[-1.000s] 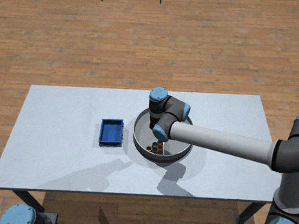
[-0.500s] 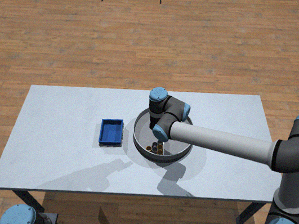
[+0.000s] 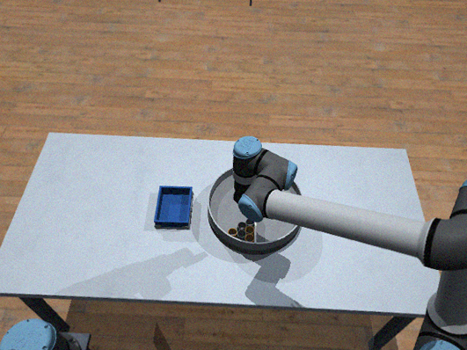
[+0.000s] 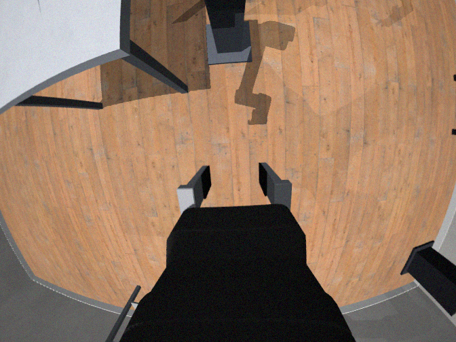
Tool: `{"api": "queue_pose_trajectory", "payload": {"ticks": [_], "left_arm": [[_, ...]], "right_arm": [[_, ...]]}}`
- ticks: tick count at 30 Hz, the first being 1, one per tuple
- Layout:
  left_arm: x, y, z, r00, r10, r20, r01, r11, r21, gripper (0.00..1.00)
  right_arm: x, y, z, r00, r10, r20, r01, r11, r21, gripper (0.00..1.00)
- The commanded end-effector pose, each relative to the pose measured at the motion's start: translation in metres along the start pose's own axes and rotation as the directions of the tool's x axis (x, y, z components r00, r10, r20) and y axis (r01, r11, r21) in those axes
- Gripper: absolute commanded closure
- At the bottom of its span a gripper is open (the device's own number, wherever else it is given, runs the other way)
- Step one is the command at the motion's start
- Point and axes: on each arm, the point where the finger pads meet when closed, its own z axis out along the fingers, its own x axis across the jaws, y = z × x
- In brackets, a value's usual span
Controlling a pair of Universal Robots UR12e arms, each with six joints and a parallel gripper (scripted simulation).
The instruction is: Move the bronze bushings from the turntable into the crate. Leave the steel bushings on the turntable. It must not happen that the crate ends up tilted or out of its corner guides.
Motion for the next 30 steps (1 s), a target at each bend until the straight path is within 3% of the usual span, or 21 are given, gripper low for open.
{"api": "queue_pose_trajectory", "payload": {"ticks": [1,30], "left_arm": [[0.0018,-0.0021,0.0033,1.000,-0.003,-0.001,0.003,1.000,0.005,0.00],[0.0018,-0.0021,0.0033,1.000,-0.003,-0.001,0.003,1.000,0.005,0.00]], "right_arm": [[0.0017,0.0006,-0.0004,1.000,-0.001,0.000,0.001,1.000,0.000,0.64],[0.0047,0.0013,0.0059,1.000,-0.030,0.001,0.030,1.000,0.002,0.64]]}}
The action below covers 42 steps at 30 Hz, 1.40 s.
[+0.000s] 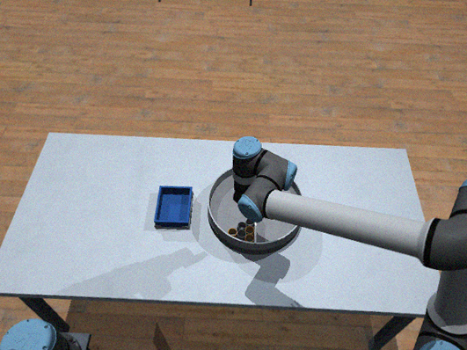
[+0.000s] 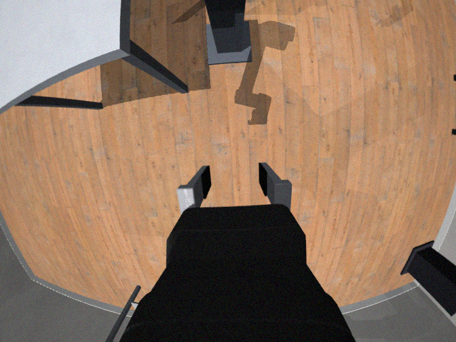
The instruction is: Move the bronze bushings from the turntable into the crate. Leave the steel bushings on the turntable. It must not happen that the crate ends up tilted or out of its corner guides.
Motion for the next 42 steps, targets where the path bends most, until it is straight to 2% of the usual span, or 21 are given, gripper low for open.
{"api": "queue_pose_trajectory", "payload": {"ticks": [1,12,14,22,28,42], "left_arm": [[0.002,-0.002,0.003,1.000,-0.003,-0.001,0.003,1.000,0.005,0.00],[0.002,-0.002,0.003,1.000,-0.003,-0.001,0.003,1.000,0.005,0.00],[0.002,-0.002,0.003,1.000,-0.003,-0.001,0.003,1.000,0.005,0.00],[0.002,-0.002,0.003,1.000,-0.003,-0.001,0.003,1.000,0.005,0.00],[0.002,-0.002,0.003,1.000,-0.003,-0.001,0.003,1.000,0.005,0.00],[0.002,-0.002,0.003,1.000,-0.003,-0.001,0.003,1.000,0.005,0.00]], "right_arm": [[0.005,0.001,0.007,0.999,-0.032,0.001,0.032,0.999,0.002,0.64],[0.021,0.010,0.041,0.971,-0.238,0.001,0.238,0.971,0.003,0.64],[0.021,0.010,0.041,0.971,-0.238,0.001,0.238,0.971,0.003,0.64],[0.036,0.018,0.072,0.907,-0.420,0.000,0.420,0.907,0.003,0.64],[0.043,0.023,0.088,0.859,-0.511,-0.001,0.511,0.859,0.003,0.64],[0.047,0.027,0.093,0.835,-0.551,0.000,0.551,0.835,0.000,0.64]]}}
